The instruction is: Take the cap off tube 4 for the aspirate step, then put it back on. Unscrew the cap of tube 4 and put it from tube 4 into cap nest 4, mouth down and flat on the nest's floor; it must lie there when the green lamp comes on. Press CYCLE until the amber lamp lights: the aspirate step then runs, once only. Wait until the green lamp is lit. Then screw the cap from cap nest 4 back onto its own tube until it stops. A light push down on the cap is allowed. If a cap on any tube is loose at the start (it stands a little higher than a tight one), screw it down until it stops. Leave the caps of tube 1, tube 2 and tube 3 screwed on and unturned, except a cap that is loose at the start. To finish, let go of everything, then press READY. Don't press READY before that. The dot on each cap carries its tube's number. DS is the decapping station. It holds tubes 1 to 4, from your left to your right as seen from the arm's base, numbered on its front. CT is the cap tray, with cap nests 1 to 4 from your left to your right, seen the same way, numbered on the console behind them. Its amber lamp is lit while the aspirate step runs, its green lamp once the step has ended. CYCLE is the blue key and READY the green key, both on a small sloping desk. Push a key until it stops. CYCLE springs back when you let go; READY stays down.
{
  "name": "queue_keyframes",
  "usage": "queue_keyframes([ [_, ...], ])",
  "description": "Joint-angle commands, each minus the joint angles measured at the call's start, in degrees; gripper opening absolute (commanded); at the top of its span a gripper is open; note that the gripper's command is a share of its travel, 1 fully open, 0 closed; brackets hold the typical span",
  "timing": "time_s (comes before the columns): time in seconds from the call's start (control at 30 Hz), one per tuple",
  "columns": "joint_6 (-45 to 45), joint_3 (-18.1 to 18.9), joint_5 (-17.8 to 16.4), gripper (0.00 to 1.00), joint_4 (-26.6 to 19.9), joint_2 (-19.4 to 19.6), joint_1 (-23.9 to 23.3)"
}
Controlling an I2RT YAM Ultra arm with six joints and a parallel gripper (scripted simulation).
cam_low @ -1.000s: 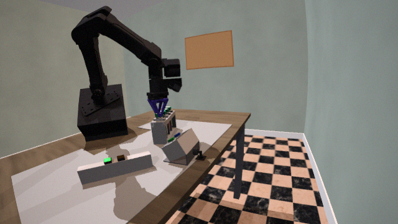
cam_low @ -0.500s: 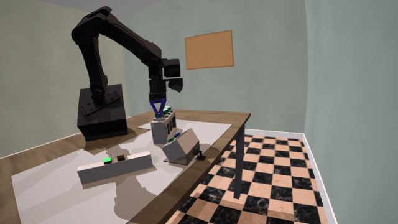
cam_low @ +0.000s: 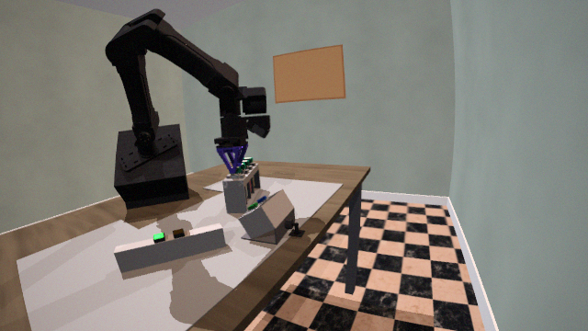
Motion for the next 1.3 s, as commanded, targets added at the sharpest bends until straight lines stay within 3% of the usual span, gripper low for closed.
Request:
queue_keyframes([
  [0.0, 5.34, 0.04, -0.19, 0.0, 0.77, -0.14, 0.19],
  [0.13, 5.33, 0.03, -0.19, 0.0, 0.78, -0.14, 0.18],
  [0.17, 5.28, 0.01, -0.2, 0.49, 0.86, -0.12, 0.14],
  [0.57, 5.29, 0.01, -0.19, 0.49, 0.85, -0.12, 0.15],
  [0.8, -10.54, 0.13, -0.17, 0.49, 0.53, -0.18, 0.3],
  [0.87, -10.54, 0.13, -0.17, 0.49, 0.53, -0.18, 0.3],
  [1.27, -38.11, 0.12, -0.18, 0.49, 0.52, -0.24, 0.25],
])
